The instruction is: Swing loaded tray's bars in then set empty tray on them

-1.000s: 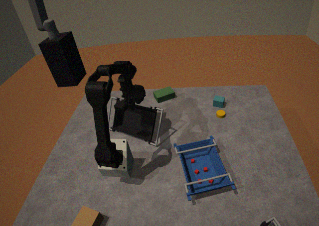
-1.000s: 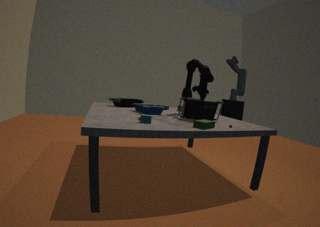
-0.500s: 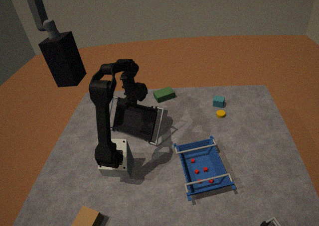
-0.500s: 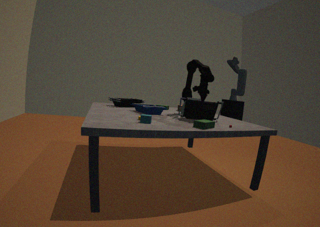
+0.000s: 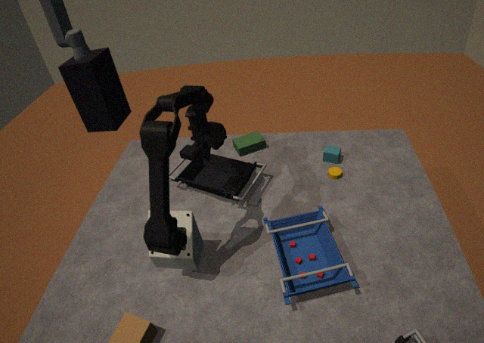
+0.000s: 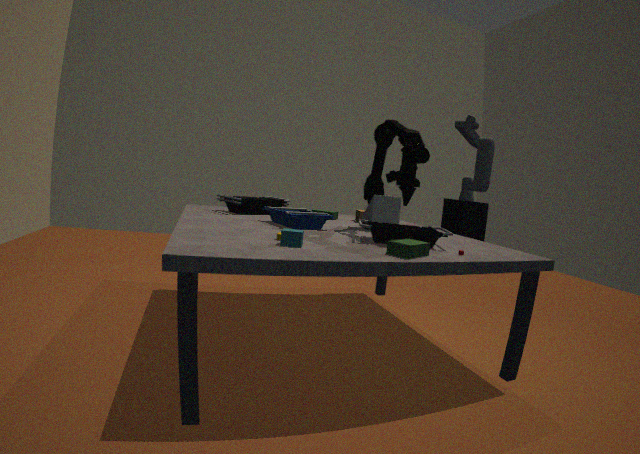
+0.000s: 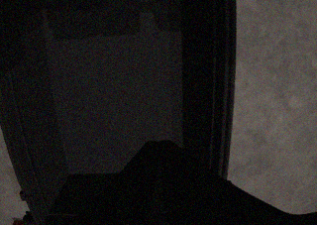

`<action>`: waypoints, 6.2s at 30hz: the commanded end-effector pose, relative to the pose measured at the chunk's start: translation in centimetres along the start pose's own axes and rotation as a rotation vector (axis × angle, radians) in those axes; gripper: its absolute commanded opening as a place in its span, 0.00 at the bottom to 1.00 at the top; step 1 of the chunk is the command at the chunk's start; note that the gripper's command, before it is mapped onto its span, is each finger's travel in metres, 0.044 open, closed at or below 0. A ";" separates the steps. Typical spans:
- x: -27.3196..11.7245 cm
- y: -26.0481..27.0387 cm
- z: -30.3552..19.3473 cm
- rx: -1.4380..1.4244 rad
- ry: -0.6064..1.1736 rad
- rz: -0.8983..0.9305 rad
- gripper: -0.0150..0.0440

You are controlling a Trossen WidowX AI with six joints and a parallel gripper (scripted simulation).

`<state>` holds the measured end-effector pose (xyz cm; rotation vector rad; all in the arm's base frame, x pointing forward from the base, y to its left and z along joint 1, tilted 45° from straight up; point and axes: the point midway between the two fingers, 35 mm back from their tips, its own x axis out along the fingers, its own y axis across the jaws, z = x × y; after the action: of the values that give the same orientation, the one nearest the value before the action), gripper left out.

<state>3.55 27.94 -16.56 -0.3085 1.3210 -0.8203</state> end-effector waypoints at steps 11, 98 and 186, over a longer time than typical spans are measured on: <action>-3.6 0.0 0.0 -0.007 -0.005 0.003 0.25; 10.0 -5.1 0.1 -0.005 -0.003 0.000 1.00; 4.5 -5.3 0.2 -0.005 -0.002 0.000 0.25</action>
<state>1.91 20.22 -16.73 -0.3405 1.3128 -0.8344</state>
